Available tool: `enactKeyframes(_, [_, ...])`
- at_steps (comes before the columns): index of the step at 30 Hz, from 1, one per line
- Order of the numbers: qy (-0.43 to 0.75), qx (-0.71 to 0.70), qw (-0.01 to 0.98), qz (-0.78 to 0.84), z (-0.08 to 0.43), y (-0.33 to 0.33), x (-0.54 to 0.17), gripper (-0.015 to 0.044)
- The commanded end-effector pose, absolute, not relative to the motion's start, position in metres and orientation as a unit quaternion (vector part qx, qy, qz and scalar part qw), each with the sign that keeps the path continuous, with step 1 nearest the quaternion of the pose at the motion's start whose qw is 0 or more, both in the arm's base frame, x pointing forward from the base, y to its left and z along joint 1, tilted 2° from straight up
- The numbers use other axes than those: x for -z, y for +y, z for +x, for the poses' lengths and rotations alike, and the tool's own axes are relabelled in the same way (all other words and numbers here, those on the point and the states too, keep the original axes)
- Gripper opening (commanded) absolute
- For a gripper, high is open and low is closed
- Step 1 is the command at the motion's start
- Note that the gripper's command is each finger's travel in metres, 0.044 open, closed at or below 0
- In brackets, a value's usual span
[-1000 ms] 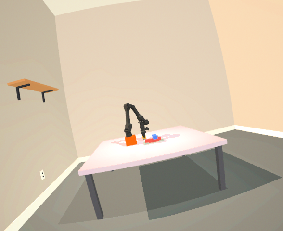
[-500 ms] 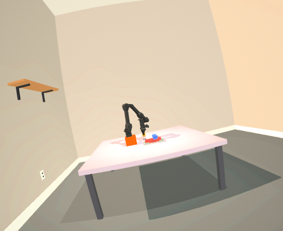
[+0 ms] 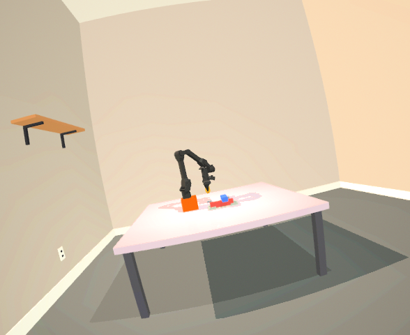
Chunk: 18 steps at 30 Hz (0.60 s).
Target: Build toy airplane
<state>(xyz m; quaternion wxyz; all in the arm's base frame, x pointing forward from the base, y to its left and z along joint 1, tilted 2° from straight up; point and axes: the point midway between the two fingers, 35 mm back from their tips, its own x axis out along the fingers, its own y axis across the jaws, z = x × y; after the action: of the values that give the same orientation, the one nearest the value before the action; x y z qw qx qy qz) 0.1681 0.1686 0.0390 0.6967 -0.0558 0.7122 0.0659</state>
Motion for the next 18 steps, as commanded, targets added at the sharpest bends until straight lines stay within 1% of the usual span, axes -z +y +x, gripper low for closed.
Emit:
enactKeyframes(1, [0.711,-0.068,0.698,-0.055,0.168,0.169,-0.05,0.0])
enactKeyframes(13, [0.707,-0.069,0.702,-0.05,0.165,0.165,-0.089,0.0])
enactKeyframes(18, [0.707,-0.068,0.703,-0.05,0.167,0.163,-0.09,0.0])
